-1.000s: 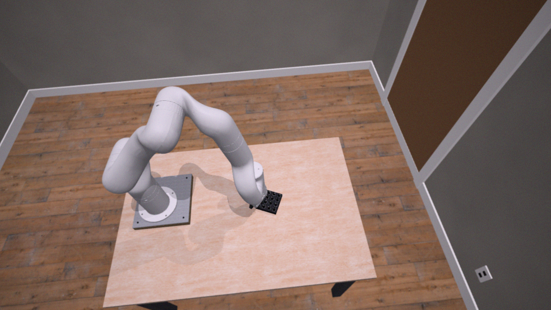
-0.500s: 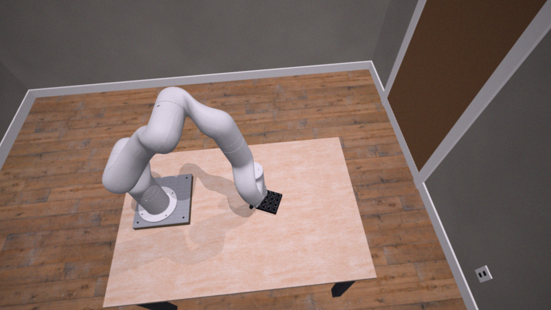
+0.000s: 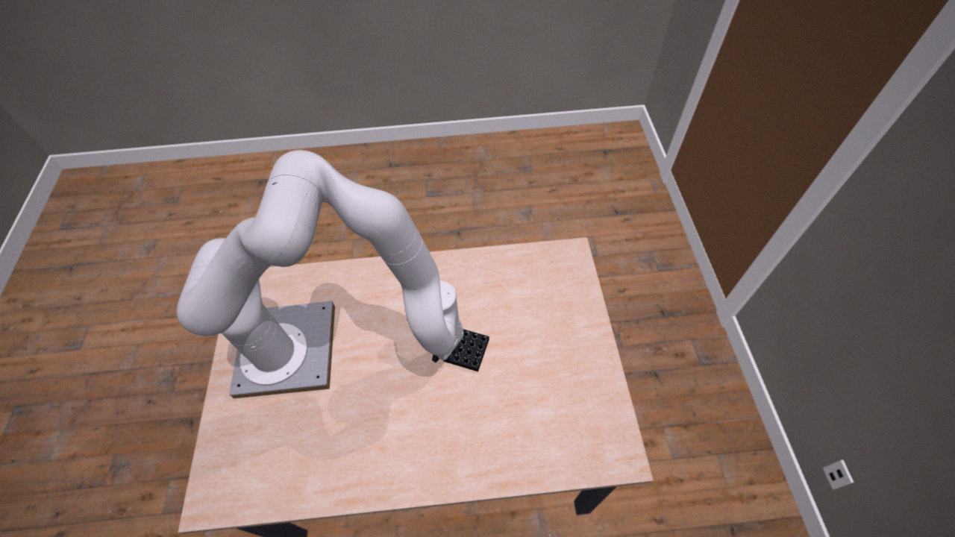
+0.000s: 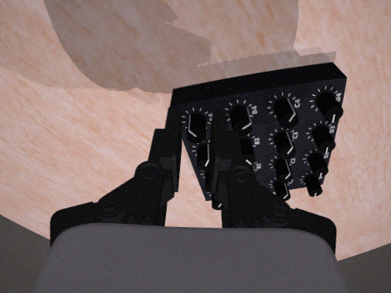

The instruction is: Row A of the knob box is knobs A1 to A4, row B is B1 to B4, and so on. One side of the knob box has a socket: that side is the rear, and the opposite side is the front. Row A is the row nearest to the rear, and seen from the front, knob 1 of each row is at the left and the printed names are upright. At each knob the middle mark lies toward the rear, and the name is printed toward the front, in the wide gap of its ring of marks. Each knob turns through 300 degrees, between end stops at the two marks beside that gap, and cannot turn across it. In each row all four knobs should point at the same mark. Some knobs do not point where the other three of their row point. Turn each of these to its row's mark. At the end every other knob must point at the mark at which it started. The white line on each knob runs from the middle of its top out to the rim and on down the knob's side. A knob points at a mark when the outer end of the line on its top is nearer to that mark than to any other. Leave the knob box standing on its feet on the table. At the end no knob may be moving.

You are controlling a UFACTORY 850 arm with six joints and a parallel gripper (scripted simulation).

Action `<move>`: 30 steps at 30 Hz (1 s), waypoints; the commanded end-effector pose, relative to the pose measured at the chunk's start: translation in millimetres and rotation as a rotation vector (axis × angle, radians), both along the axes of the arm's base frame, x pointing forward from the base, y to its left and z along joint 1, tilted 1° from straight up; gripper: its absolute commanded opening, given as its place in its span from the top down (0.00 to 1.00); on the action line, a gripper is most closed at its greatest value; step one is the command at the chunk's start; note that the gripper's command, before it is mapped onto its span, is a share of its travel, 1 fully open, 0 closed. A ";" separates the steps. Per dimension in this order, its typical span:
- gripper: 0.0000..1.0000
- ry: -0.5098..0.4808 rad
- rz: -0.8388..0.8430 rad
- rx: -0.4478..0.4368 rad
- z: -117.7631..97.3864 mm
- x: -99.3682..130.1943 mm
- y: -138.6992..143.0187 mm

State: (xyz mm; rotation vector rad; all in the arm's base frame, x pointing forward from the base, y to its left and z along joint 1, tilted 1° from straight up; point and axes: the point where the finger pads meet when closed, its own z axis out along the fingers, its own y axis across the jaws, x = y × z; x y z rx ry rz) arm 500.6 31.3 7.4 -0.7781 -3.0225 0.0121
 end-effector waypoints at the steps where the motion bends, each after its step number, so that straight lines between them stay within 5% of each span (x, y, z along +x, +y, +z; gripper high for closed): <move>1: 0.81 -0.002 0.000 0.000 0.6 0.9 0.1; 13: 0.81 -0.002 0.000 0.000 0.6 0.9 0.1; 14: 0.92 -0.002 0.000 0.000 0.6 0.9 0.1; 30: 0.92 -0.002 0.000 0.000 0.6 0.9 0.1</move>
